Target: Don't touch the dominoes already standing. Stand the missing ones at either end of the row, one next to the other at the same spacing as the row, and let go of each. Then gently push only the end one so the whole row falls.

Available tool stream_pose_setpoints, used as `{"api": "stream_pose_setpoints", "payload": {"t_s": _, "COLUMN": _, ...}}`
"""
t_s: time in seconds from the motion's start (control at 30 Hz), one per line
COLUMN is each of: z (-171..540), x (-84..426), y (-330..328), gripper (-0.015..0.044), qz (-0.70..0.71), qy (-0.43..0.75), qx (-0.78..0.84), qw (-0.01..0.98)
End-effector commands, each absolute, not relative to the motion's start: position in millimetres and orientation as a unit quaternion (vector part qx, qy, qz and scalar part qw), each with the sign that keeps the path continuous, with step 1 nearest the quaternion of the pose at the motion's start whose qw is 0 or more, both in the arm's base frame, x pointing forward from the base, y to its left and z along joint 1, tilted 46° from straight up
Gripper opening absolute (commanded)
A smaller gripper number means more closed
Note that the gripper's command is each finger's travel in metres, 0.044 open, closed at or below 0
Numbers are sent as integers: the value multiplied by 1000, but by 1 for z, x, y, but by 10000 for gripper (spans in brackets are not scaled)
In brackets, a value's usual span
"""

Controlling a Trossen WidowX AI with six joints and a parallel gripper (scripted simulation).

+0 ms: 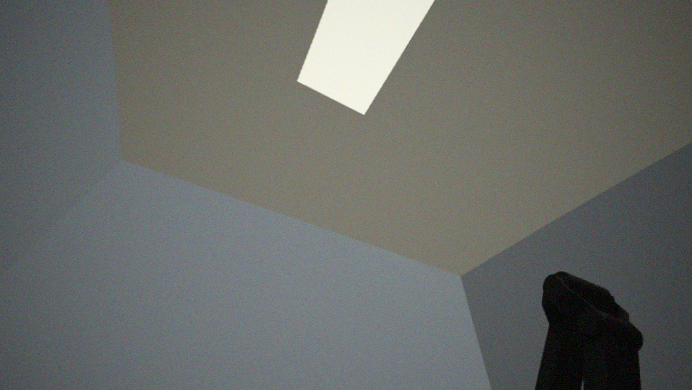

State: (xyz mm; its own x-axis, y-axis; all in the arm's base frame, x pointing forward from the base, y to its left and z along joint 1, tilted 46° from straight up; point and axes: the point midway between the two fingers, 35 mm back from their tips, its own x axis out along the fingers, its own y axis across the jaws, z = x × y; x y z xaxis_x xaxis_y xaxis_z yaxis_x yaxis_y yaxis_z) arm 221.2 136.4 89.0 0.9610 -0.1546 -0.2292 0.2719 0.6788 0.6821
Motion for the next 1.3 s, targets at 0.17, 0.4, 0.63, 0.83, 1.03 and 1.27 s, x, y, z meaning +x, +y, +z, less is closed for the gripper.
{"api": "stream_pose_setpoints", "payload": {"t_s": 0.17, "z": 79, "x": 222, "y": 150, "gripper": 107, "qz": -117, "qy": 73, "qx": 389, "qw": 911}}
{"api": "stream_pose_setpoints", "payload": {"t_s": 0.4, "z": 67, "x": 220, "y": 159, "gripper": 107, "qz": -116, "qy": 72, "qx": 388, "qw": 912}}
{"api": "stream_pose_setpoints", "payload": {"t_s": 0.63, "z": 54, "x": 218, "y": 167, "gripper": 107, "qz": -114, "qy": 70, "qx": 387, "qw": 912}}
{"api": "stream_pose_setpoints", "payload": {"t_s": 0.83, "z": 44, "x": 217, "y": 173, "gripper": 107, "qz": -112, "qy": 69, "qx": 386, "qw": 913}}
{"api": "stream_pose_setpoints", "payload": {"t_s": 1.03, "z": 44, "x": 216, "y": 173, "gripper": 107, "qz": -112, "qy": 69, "qx": 386, "qw": 913}}
{"api": "stream_pose_setpoints", "payload": {"t_s": 1.27, "z": 44, "x": 216, "y": 173, "gripper": 160, "qz": -112, "qy": 69, "qx": 386, "qw": 913}}
